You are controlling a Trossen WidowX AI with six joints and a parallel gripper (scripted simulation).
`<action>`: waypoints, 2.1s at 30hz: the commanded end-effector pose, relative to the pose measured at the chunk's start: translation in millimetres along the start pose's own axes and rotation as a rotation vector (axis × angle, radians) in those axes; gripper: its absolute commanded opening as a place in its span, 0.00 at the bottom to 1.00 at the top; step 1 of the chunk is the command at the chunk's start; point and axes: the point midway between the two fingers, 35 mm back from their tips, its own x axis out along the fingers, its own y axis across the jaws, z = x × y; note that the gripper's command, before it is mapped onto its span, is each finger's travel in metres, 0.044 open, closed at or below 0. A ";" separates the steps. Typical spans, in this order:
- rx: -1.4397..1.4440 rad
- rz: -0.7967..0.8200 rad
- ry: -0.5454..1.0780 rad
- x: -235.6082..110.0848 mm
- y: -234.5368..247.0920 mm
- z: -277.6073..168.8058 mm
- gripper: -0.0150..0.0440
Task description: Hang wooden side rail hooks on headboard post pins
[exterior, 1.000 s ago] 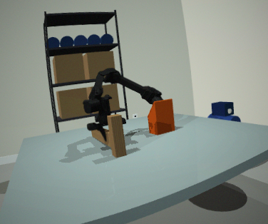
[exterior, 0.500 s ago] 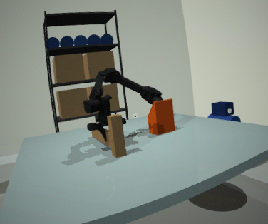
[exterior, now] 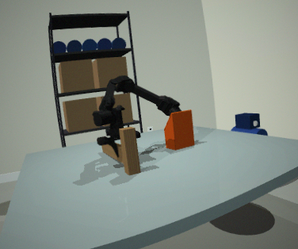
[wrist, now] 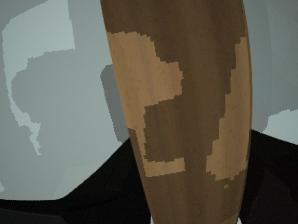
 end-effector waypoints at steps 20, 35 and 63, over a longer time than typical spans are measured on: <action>-0.002 0.013 0.006 -5.3 1.4 -6.1 0.25; -0.002 0.013 0.006 -4.3 0.2 -7.7 0.25; -0.002 0.013 0.006 -6.3 2.2 -9.7 0.25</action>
